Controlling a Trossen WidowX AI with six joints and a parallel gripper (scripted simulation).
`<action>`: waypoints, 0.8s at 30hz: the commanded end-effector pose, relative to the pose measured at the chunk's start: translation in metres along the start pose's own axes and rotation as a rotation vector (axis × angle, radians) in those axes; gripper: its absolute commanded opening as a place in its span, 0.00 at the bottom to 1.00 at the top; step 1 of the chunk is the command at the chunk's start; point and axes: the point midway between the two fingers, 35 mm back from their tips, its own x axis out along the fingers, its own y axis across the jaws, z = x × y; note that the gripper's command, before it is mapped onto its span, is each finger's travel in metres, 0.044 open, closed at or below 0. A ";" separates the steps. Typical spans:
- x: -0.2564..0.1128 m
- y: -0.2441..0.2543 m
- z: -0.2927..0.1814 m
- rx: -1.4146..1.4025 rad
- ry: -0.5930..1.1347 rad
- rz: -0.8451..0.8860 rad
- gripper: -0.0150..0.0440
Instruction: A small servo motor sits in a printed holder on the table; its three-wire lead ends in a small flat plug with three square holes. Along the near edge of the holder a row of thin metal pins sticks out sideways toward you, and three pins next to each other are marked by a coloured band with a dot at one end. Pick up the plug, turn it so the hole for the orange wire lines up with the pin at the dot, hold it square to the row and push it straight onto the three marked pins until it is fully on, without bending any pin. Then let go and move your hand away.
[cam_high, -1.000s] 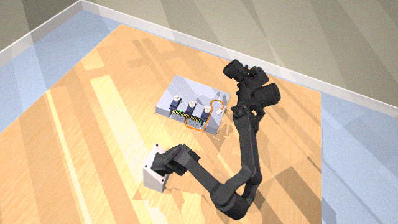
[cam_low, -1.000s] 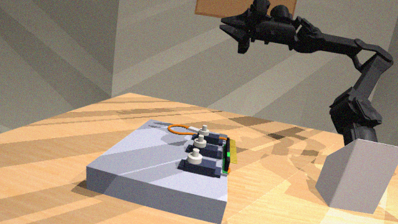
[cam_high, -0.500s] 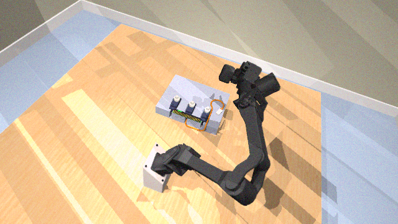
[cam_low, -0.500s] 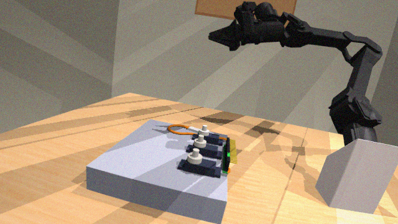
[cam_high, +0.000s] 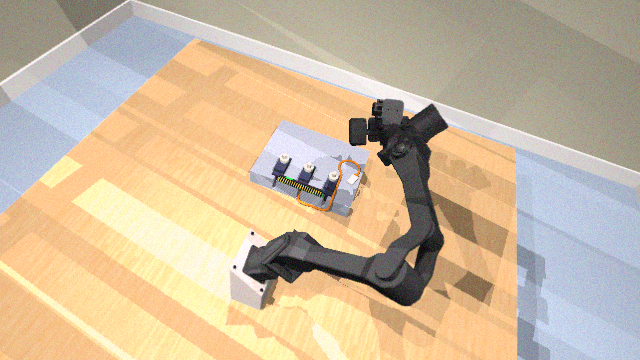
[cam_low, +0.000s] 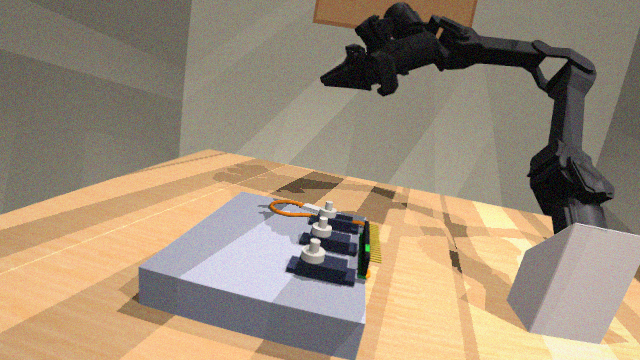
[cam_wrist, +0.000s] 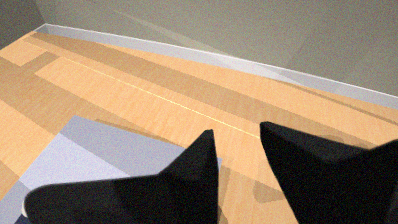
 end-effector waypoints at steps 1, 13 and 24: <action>0.010 0.001 -0.006 -0.127 0.064 0.029 0.45; 0.032 0.011 -0.025 -0.456 0.204 0.148 0.45; 0.049 0.020 -0.044 -0.761 0.304 0.293 0.45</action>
